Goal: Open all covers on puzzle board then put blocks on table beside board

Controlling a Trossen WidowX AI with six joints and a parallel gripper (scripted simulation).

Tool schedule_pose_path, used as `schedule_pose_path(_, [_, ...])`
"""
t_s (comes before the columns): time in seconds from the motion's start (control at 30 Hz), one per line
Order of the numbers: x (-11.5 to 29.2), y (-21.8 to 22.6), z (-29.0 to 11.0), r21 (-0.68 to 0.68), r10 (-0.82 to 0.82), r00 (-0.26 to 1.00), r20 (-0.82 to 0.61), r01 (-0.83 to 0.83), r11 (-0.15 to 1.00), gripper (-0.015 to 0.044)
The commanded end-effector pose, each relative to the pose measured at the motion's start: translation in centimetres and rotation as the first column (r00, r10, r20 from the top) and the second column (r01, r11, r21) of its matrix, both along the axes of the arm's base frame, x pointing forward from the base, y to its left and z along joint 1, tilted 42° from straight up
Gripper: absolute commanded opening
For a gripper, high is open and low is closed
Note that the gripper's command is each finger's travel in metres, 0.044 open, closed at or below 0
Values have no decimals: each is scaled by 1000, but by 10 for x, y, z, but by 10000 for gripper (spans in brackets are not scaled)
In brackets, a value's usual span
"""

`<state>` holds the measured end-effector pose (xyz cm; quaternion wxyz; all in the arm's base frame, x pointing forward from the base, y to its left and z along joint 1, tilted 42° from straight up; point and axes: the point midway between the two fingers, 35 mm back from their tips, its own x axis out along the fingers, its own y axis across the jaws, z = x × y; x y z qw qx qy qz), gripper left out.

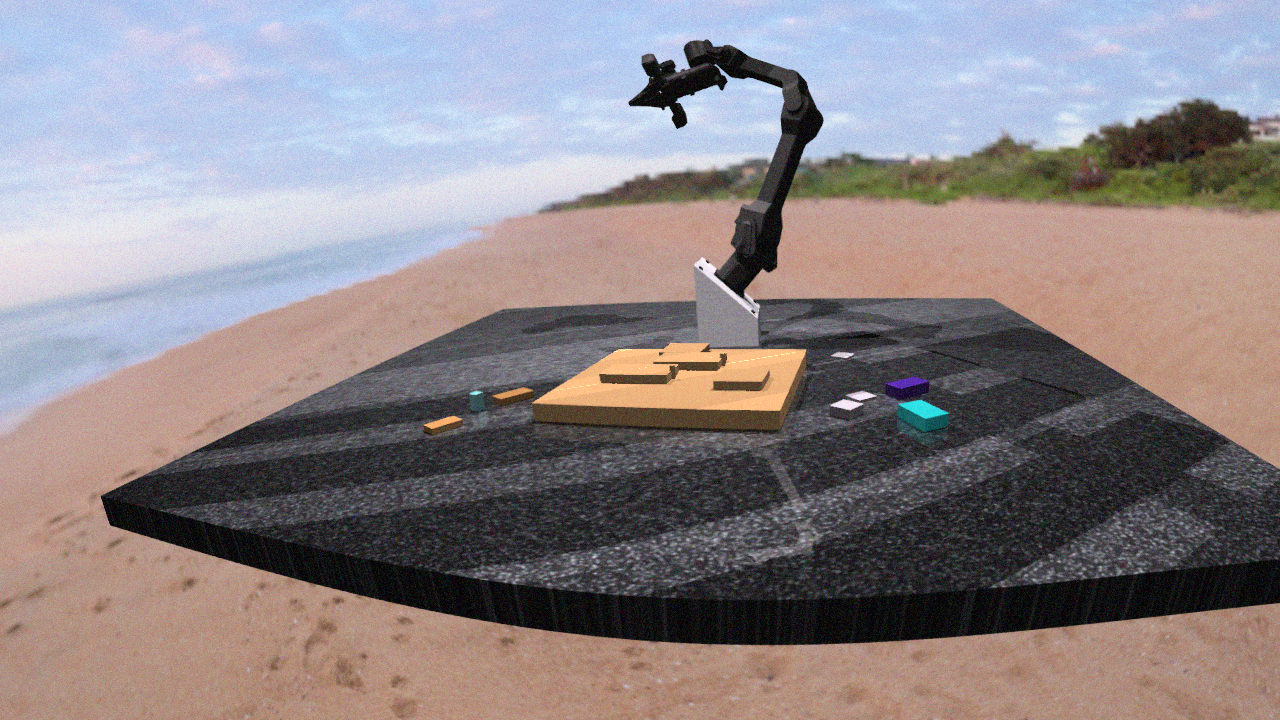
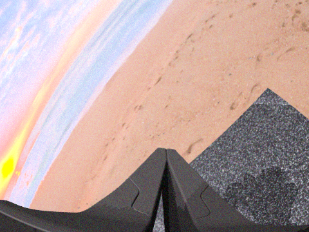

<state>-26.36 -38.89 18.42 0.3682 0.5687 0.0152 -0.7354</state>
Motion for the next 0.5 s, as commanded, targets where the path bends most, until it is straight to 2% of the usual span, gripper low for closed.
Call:
schedule_pose_path(0.0, [17,-8,-6,7,48,999,14,-48,999,0])
schedule_pose_path(0.47, [89,-36,-18,26,260,965,38,-261,965,0])
